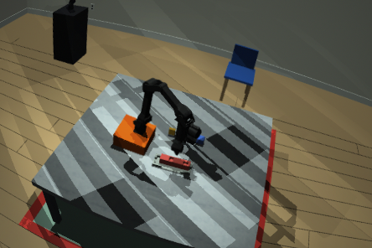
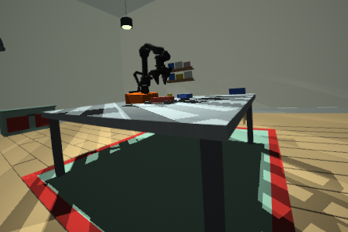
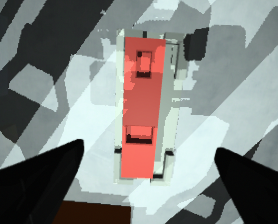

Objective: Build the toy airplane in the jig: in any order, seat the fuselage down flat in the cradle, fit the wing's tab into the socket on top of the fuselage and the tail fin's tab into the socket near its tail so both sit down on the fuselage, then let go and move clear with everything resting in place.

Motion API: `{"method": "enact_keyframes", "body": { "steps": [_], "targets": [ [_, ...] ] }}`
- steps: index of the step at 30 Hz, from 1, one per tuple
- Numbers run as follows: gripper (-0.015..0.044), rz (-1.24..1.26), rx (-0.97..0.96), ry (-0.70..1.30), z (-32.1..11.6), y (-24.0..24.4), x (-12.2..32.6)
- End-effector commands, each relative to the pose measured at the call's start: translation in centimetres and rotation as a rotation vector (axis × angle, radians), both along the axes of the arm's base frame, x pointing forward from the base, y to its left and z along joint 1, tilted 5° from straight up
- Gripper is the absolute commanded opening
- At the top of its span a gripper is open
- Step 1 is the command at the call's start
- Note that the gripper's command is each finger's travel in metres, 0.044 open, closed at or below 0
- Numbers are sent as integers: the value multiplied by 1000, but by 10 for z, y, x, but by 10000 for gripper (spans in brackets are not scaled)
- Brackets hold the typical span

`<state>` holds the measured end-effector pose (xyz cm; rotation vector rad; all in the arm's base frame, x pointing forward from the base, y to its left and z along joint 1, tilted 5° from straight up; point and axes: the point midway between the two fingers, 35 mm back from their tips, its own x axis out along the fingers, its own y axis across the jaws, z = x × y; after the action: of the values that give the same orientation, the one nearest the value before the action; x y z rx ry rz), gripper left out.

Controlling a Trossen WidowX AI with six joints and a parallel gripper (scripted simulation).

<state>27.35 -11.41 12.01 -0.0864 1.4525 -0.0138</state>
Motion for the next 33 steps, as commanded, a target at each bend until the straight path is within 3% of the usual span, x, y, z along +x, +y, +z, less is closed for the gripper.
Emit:
{"method": "enact_keyframes", "body": {
  "steps": [1,6,14,24,30,33],
  "targets": [
    [440,3,13,21,1,1,-2],
    [440,-134,28,13,1,0,0],
    [440,-118,26,15,0,15,10],
    [440,-79,28,18,-11,140,54],
    [440,-123,48,12,-21,237,53],
    [440,-134,52,11,-24,261,49]
  ]
}}
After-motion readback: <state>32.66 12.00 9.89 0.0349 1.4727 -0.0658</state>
